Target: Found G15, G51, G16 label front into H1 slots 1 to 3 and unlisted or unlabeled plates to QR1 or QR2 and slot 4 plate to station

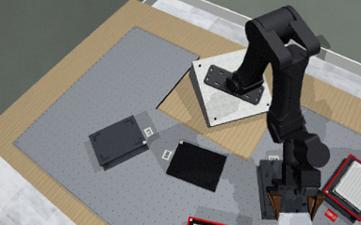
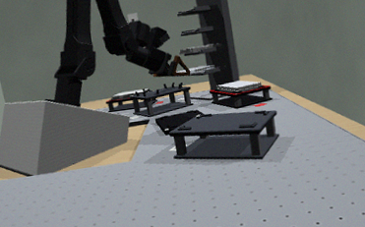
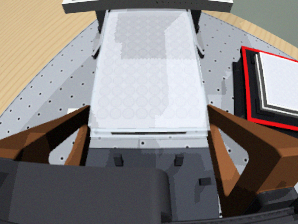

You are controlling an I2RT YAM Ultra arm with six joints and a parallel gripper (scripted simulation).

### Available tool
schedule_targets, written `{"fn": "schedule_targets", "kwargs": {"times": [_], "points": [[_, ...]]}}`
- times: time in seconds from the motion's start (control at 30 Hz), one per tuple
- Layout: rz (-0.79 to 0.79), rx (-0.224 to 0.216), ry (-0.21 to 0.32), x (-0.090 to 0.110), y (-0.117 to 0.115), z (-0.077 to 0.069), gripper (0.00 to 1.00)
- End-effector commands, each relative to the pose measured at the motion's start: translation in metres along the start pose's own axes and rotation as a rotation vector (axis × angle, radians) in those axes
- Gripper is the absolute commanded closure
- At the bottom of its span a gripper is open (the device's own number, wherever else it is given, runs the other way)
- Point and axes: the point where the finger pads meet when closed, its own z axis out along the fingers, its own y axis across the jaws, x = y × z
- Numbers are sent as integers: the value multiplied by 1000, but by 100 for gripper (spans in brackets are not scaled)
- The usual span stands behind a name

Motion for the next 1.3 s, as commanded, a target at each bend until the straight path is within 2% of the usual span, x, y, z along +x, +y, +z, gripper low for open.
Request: {"fn": "schedule_targets", "kwargs": {"times": [0.0,0.7,0.73,1.27], "points": [[4,-2,-12,-5,1,1,14],[4,-2,-12,-5,1,13,14],[4,-2,-12,-4,1,14,0],[4,-2,-12,-4,1,14,0]]}}
